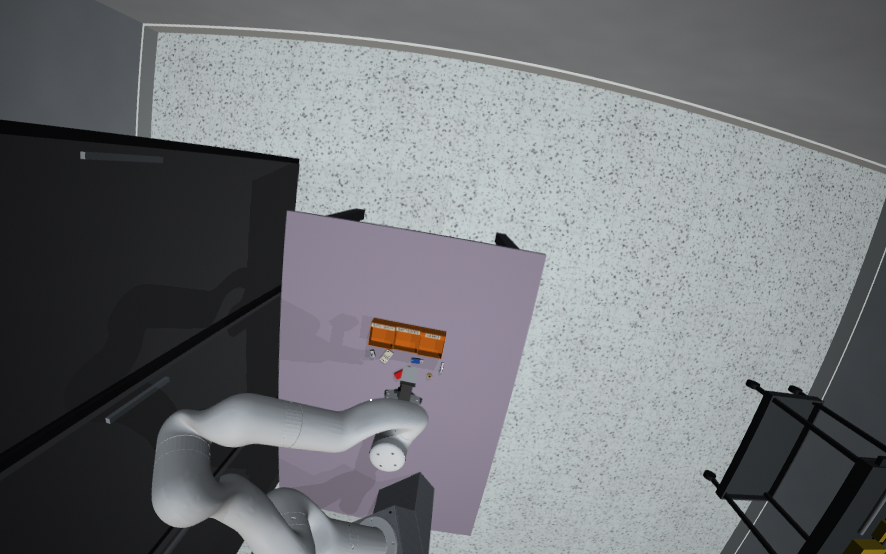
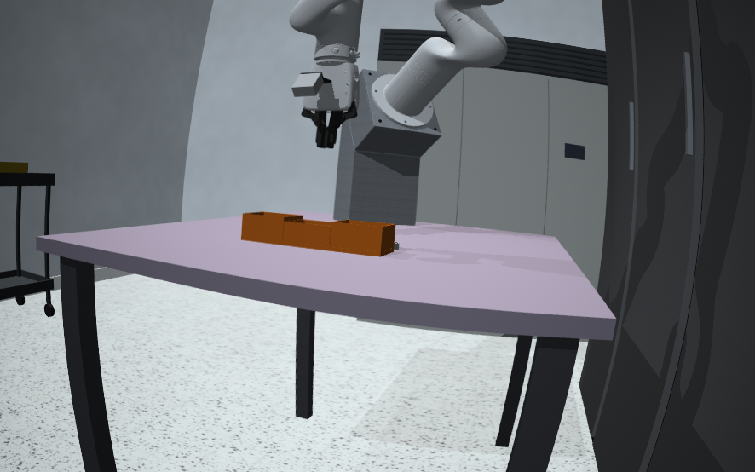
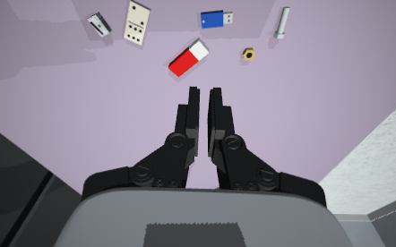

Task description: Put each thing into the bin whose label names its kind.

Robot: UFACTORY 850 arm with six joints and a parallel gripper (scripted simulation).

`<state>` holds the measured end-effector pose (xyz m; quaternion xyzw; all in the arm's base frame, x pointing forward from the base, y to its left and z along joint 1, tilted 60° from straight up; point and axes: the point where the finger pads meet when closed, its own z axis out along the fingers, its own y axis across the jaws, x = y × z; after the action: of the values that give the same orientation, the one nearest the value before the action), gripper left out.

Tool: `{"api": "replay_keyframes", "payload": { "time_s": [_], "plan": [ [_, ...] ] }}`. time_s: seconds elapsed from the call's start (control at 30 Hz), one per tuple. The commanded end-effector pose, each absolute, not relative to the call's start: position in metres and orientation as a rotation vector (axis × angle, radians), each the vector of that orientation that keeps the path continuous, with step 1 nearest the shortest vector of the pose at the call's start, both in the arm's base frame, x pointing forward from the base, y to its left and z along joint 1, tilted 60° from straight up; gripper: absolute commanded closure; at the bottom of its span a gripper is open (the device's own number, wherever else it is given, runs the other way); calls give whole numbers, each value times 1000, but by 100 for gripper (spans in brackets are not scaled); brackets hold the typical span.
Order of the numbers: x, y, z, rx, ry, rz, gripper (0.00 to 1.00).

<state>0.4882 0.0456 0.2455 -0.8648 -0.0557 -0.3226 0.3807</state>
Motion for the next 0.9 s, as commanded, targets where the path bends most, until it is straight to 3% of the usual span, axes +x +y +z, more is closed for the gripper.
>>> {"api": "replay_keyframes", "payload": {
  "time_s": [0.0,0.47,0.87],
  "plan": [
    [530,51,236,-2207,-139,-822,93],
    [623,63,216,-2207,-139,-822,93],
    [627,68,212,-2207,-139,-822,93]
  ]
}}
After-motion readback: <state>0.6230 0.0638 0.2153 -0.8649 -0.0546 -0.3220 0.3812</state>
